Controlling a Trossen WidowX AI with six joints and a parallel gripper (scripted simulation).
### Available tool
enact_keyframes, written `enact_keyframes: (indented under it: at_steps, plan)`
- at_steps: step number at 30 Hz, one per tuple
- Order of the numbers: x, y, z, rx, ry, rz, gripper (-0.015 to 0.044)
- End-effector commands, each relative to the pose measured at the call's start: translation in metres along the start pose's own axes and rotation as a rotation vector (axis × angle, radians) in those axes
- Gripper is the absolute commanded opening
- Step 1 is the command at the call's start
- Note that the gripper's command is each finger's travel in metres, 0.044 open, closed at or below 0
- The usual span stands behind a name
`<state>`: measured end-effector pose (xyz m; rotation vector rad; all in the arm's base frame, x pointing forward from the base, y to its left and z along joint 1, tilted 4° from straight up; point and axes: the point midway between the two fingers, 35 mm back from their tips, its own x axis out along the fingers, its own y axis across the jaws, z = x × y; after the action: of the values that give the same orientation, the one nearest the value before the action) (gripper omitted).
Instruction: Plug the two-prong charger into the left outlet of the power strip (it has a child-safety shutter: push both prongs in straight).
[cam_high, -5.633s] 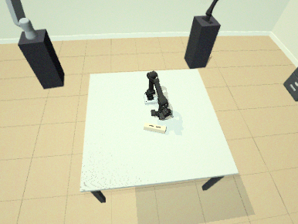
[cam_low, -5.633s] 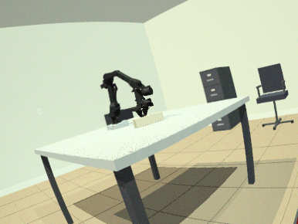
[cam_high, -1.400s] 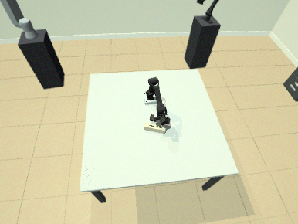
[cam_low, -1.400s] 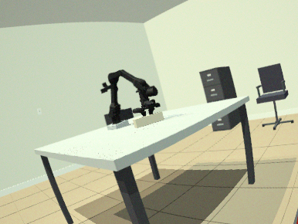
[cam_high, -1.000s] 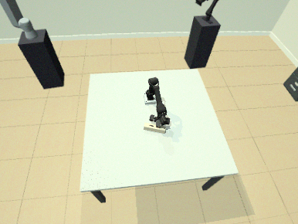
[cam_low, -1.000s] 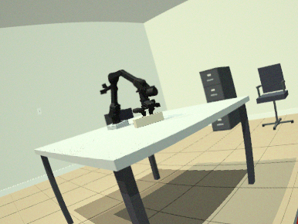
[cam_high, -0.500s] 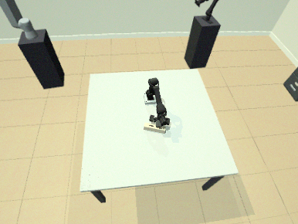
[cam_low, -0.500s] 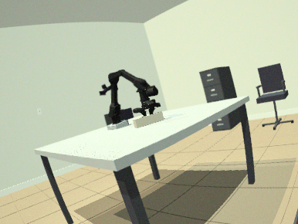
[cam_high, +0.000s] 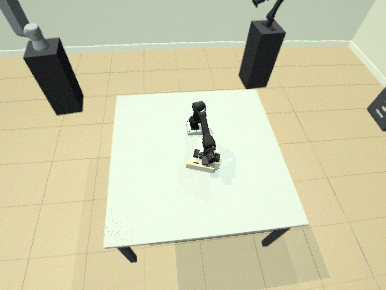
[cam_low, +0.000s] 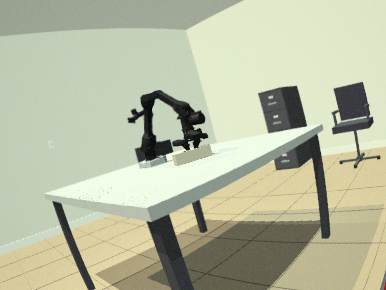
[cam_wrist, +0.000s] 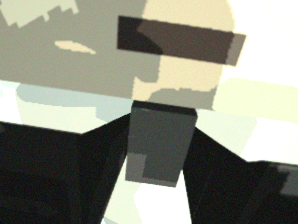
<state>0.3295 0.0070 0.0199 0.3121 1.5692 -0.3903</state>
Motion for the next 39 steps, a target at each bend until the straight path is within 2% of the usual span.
enact_keyframes:
  at_steps: [1, 39]
  plan:
    - [0.001, 0.000, 0.004, -0.002, -0.005, 0.001, 0.0000]
    - [-0.002, 0.001, 0.019, -0.002, -0.006, 0.001, 0.0000]
